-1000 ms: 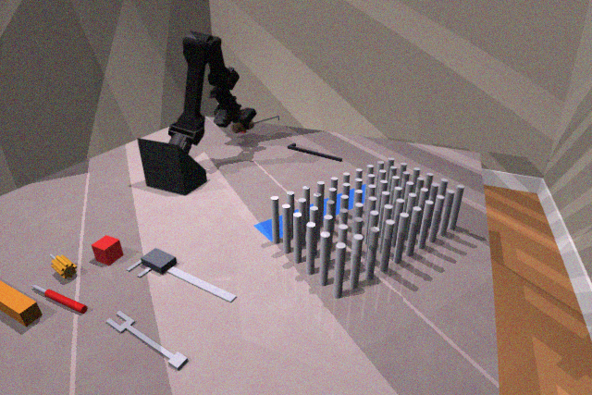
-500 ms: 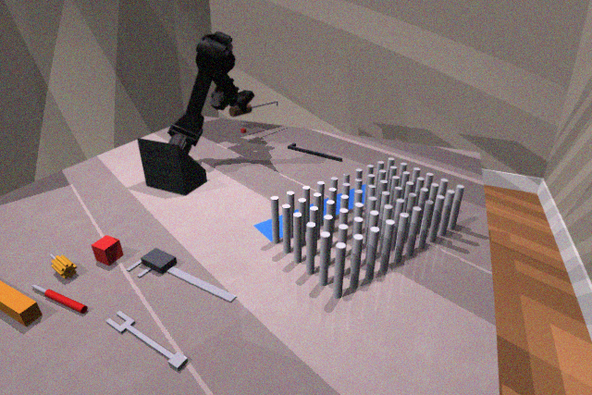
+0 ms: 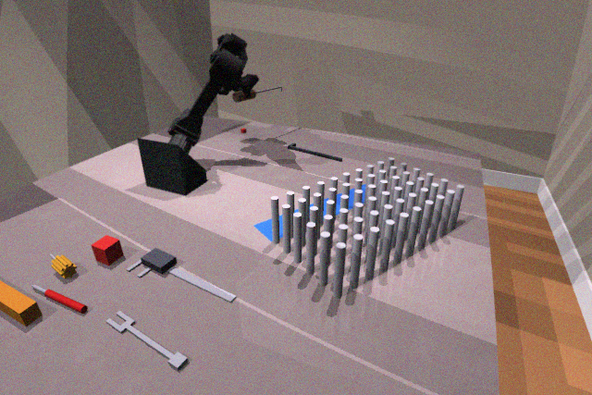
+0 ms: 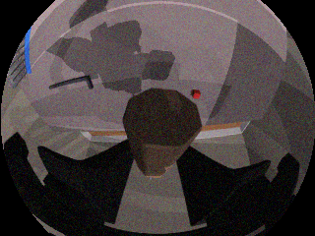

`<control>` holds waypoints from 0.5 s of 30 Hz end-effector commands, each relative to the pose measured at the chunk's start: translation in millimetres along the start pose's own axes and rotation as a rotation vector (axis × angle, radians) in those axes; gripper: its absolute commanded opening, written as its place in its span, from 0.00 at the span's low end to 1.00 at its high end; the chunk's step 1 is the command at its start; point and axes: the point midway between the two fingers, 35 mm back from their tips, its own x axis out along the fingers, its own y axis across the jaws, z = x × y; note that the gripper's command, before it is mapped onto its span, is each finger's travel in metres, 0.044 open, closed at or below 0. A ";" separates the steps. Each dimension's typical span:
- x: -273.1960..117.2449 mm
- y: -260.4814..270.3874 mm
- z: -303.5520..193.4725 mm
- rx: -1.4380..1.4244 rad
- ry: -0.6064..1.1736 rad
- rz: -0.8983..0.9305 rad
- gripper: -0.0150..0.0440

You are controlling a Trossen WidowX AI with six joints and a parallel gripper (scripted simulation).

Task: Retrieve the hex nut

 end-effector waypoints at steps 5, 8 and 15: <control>0.5 5.2 -1.2 0.003 -0.008 0.034 0.25; 4.0 6.8 0.0 0.003 -0.018 0.061 0.25; 12.6 11.9 3.1 0.007 -0.045 0.124 0.25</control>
